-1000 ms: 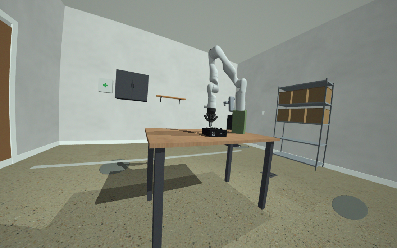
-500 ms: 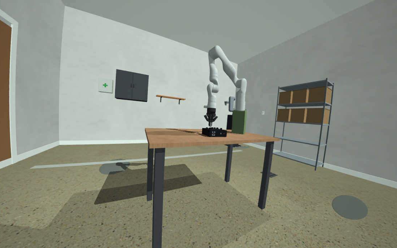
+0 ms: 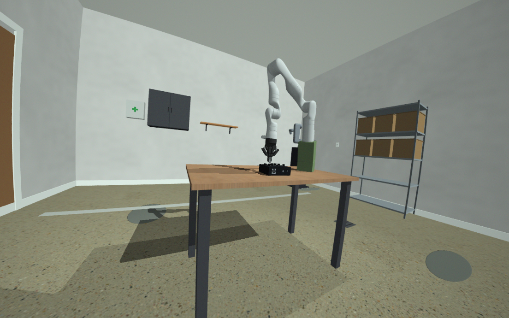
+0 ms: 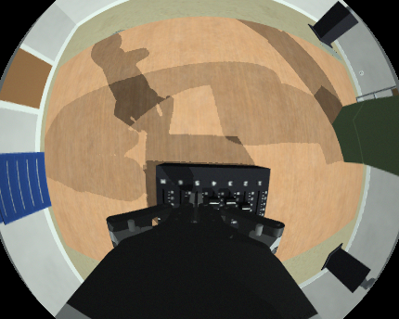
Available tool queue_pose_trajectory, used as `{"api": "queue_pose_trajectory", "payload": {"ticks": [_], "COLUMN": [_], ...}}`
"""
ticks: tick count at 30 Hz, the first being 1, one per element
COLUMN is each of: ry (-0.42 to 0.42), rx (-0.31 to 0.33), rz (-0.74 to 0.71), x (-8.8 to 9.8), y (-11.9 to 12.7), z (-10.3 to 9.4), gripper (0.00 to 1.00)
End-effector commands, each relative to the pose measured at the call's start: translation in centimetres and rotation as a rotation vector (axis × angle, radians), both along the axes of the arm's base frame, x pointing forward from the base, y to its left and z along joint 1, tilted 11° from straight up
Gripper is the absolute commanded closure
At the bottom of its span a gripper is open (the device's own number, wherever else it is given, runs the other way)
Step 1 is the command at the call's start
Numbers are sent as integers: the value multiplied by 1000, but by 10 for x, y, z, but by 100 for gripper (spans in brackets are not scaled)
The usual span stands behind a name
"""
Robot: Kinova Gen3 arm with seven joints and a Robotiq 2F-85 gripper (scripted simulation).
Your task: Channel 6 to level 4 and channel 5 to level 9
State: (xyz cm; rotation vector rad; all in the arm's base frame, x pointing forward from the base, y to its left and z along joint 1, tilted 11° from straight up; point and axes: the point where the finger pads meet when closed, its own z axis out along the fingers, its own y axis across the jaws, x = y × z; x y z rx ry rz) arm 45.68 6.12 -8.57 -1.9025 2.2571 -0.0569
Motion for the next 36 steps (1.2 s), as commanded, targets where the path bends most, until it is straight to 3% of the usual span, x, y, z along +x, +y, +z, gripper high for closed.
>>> {"api": "queue_pose_trajectory", "payload": {"ticks": [1,36], "ry": [-1,-1], "rx": [0,0], "rz": [1,1], "x": [0,2], "y": [1,2], "z": [-1,-10], "gripper": [100,100]}}
